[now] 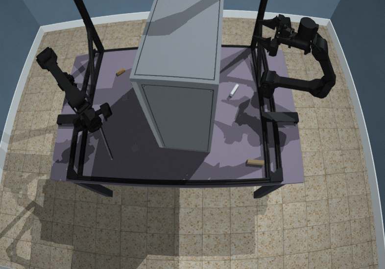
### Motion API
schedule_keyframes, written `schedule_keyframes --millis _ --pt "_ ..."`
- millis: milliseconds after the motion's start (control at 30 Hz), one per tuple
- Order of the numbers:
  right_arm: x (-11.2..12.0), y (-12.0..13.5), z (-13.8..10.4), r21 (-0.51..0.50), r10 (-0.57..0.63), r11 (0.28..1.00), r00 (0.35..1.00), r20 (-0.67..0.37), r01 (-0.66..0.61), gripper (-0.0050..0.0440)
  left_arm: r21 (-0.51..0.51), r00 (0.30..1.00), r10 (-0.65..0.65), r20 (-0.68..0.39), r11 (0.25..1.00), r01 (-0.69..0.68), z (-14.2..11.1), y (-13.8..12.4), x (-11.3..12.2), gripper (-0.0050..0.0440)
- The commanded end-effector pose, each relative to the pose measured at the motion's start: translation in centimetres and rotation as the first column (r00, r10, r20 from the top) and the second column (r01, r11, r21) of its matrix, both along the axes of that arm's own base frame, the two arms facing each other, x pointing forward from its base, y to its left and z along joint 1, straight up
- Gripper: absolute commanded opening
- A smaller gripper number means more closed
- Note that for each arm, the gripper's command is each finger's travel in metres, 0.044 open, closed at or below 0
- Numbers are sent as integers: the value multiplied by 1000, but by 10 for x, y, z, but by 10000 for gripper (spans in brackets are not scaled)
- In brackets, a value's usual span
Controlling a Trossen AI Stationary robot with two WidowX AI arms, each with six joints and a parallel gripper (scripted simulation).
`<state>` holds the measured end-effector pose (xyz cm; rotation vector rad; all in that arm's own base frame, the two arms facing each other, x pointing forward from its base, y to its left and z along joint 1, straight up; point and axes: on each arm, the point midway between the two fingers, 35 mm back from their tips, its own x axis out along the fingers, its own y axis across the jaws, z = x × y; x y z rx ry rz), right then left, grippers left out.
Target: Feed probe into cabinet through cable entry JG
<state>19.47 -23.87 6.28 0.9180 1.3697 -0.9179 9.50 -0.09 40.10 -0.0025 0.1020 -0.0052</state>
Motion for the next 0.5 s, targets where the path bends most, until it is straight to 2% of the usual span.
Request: schedule_keyframes --millis 0,100,467 --pt "1 -5 -2 -1 -14 1000 1000 0 14 440 3 1000 5 2 1000 -5 0 1 -1 440" --pt "1 -5 -14 -1 -14 1000 1000 0 14 440 3 1000 5 2 1000 -5 0 1 -1 440" --pt "1 -5 -19 -1 -14 1000 1000 0 14 440 3 1000 5 2 1000 -5 0 1 -1 440"
